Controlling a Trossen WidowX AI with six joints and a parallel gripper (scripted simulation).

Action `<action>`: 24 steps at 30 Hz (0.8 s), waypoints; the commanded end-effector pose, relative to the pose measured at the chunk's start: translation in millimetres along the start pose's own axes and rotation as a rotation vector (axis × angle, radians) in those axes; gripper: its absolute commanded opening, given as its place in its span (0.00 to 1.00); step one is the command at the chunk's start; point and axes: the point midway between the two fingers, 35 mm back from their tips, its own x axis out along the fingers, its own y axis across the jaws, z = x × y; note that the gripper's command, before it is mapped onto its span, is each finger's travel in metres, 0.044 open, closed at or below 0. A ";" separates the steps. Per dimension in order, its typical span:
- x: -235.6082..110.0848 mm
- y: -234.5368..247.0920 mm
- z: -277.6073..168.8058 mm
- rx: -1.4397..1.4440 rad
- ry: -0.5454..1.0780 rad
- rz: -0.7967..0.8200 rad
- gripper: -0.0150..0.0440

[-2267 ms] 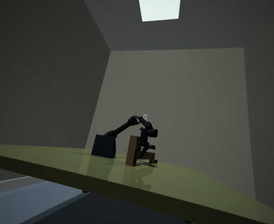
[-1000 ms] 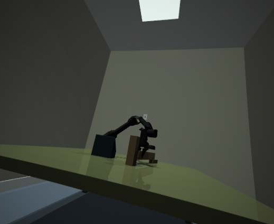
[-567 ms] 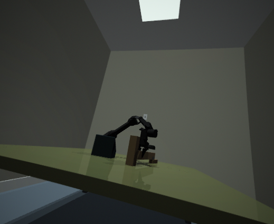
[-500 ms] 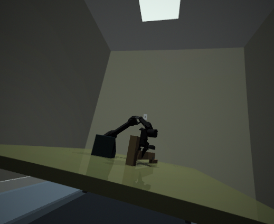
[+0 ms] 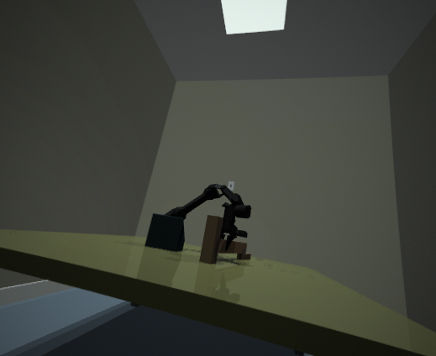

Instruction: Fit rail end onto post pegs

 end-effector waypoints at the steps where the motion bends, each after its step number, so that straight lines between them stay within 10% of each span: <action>1: -4.3 -1.2 -1.2 -0.001 0.000 -0.010 0.25; 24: -3.1 -0.9 3.0 -0.001 0.000 -0.010 0.25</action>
